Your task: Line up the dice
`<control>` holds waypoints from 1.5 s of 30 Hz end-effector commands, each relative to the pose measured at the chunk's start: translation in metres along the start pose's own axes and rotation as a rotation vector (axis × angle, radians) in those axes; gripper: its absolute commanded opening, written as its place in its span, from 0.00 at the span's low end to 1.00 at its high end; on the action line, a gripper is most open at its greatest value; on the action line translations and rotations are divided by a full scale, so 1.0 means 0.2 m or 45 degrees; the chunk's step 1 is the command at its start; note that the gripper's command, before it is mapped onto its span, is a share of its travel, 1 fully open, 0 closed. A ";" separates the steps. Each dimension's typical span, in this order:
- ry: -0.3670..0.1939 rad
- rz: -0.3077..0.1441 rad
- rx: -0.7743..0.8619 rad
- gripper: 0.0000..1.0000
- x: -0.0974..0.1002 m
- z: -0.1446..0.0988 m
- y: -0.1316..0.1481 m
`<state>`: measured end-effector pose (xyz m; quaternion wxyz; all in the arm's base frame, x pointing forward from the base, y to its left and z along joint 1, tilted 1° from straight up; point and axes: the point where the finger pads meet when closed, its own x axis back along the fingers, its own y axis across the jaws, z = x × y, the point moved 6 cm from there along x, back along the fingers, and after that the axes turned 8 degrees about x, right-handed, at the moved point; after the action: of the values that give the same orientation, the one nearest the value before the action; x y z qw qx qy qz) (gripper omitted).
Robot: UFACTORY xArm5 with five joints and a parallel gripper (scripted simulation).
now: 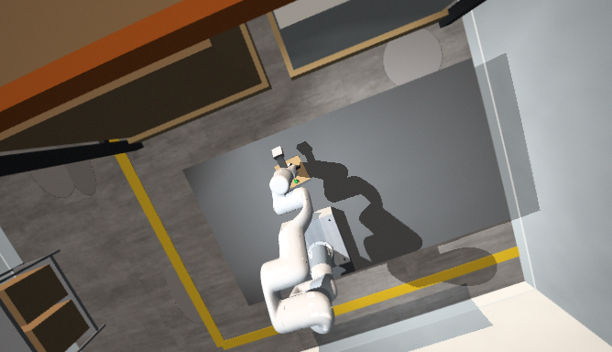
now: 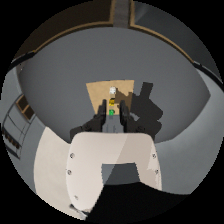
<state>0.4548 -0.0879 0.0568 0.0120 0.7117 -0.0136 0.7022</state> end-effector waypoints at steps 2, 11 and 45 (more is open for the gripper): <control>0.005 -0.001 0.000 0.31 0.01 0.01 0.00; 0.005 -0.001 0.000 0.31 0.01 0.01 0.00; 0.005 -0.001 0.000 0.31 -0.11 0.01 0.00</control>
<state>0.4547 -0.0878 0.0387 0.0120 0.7116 -0.0136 0.7024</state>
